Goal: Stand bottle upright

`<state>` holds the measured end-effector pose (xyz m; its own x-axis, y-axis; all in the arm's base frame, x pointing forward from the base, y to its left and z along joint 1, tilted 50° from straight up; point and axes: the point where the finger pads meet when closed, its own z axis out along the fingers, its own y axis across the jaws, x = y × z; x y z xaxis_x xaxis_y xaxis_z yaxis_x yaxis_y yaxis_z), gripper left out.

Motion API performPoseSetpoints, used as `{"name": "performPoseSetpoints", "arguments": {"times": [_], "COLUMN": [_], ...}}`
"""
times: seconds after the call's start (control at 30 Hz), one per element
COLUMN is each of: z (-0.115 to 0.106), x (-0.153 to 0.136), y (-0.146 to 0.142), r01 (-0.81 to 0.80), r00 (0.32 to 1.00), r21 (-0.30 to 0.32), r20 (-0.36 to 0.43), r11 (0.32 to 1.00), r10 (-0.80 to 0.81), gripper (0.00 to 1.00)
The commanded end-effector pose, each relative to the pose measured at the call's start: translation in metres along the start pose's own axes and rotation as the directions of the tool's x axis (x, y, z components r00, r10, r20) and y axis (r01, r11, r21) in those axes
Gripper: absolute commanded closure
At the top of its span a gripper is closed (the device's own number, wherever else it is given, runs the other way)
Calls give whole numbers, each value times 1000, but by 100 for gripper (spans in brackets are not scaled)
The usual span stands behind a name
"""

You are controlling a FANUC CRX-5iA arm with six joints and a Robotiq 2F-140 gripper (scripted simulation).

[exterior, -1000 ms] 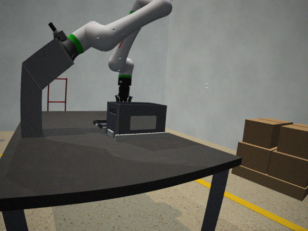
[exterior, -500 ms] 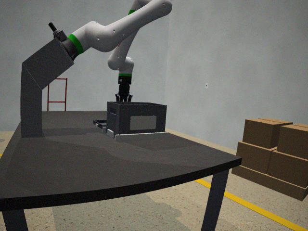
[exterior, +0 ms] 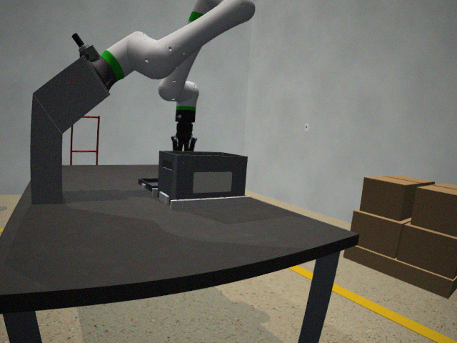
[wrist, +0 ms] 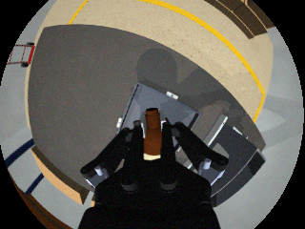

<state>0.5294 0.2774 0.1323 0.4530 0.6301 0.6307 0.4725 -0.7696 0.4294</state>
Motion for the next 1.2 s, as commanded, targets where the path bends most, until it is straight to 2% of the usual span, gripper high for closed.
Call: {"name": "performPoseSetpoints", "arguments": {"times": [0.0, 1.17], "z": [-3, -55], "x": [0, 0], "y": [0, 0], "r01": [0, 0], "r00": [1000, 1000], "r21": [0, 0], "r20": [1, 1], "r11": [1000, 1000], "r10": [0, 0], "gripper": [100, 100]}}
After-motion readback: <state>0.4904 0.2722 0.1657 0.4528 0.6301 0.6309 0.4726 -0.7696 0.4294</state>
